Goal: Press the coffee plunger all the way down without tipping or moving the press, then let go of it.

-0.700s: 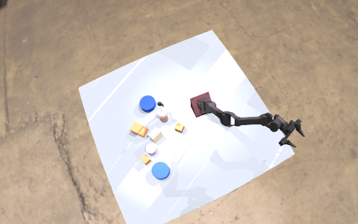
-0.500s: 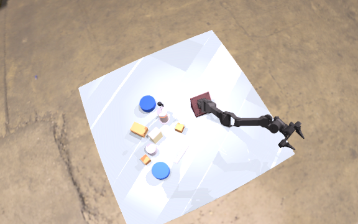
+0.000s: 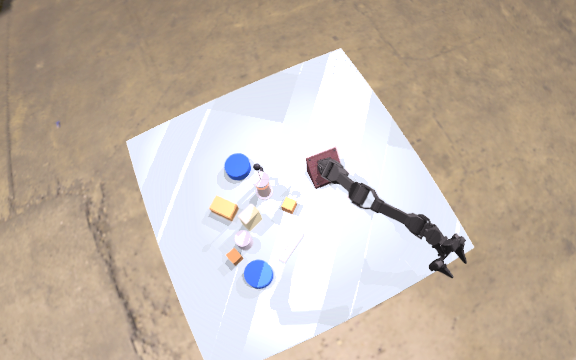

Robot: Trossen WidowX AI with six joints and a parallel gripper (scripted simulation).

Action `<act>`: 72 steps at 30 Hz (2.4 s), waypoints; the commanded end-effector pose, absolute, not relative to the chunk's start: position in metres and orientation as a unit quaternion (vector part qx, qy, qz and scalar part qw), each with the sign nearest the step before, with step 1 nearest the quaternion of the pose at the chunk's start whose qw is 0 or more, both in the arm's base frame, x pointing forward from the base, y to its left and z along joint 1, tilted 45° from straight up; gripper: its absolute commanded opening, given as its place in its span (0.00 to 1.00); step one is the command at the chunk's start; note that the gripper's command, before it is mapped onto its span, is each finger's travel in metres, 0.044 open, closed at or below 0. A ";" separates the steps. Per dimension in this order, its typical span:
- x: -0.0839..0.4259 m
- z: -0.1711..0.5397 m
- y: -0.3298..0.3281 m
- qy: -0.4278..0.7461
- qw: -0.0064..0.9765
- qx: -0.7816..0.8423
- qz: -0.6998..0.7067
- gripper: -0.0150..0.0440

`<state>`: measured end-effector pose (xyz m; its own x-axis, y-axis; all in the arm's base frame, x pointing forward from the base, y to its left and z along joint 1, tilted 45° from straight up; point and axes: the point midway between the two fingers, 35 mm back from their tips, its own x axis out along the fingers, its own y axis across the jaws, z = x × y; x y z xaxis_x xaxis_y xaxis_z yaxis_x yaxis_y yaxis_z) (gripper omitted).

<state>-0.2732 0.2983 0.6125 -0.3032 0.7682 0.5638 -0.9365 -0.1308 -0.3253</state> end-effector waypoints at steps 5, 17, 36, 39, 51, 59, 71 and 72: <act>-0.183 0.579 0.379 -0.355 0.636 0.007 0.685 1.00; -0.013 0.512 0.441 -0.316 0.705 -0.166 0.613 1.00; 0.258 0.393 0.369 -0.088 0.807 -0.295 0.504 1.00; 0.295 0.369 0.337 -0.036 0.820 -0.298 0.487 1.00; 0.386 0.286 0.176 0.155 0.869 -0.237 0.406 1.00; 0.391 0.239 0.052 0.268 0.892 -0.130 0.340 1.00; 0.326 0.194 -0.106 0.337 0.903 0.142 0.226 1.00; 0.319 0.193 -0.116 0.334 0.903 0.167 0.215 1.00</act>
<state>0.3438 -0.0807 0.1999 0.6468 0.5074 -0.5694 -0.3939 0.8615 0.3203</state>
